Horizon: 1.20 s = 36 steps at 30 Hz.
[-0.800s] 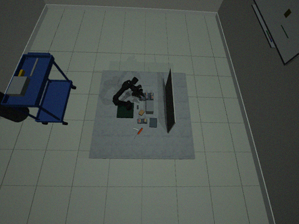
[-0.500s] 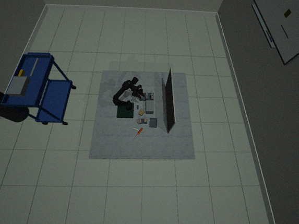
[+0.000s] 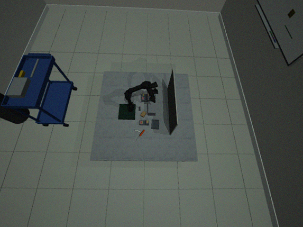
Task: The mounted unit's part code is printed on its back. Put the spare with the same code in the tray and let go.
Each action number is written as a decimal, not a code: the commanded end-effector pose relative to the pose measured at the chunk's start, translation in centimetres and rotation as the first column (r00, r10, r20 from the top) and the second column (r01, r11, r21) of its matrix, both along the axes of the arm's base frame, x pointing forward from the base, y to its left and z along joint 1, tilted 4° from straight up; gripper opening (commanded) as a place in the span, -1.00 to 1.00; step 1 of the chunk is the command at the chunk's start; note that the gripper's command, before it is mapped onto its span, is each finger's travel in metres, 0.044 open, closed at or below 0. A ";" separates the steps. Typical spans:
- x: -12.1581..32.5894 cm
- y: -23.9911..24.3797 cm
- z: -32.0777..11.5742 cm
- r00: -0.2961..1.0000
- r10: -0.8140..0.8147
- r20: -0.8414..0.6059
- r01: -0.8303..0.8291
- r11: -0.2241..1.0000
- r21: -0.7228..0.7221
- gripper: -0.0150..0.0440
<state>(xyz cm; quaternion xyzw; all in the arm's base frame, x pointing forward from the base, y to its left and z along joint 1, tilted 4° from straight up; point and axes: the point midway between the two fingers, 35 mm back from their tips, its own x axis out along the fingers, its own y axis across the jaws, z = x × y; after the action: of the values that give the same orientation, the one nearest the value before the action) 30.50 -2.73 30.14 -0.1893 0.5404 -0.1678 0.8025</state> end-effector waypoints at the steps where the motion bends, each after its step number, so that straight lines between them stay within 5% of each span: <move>1: 3.2 0.2 -4.7 0.986 -0.019 -0.163 0.054 0.975 0.214 1.00; 7: 6.8 0.0 -10.7 0.943 -0.027 -0.332 0.197 0.850 0.489 1.00; 29: 6.9 0.0 -10.9 0.941 -0.026 -0.337 0.202 0.844 0.497 1.00; 31: 6.8 1.1 -11.1 0.940 0.045 -0.337 0.137 0.857 0.497 1.00; 36: 4.9 9.6 -12.8 0.770 0.545 -0.334 -0.345 0.794 0.501 1.00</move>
<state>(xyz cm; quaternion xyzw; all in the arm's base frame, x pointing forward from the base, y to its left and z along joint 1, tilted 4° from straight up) 36.79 1.64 18.29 -0.0724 0.6944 0.0849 0.7109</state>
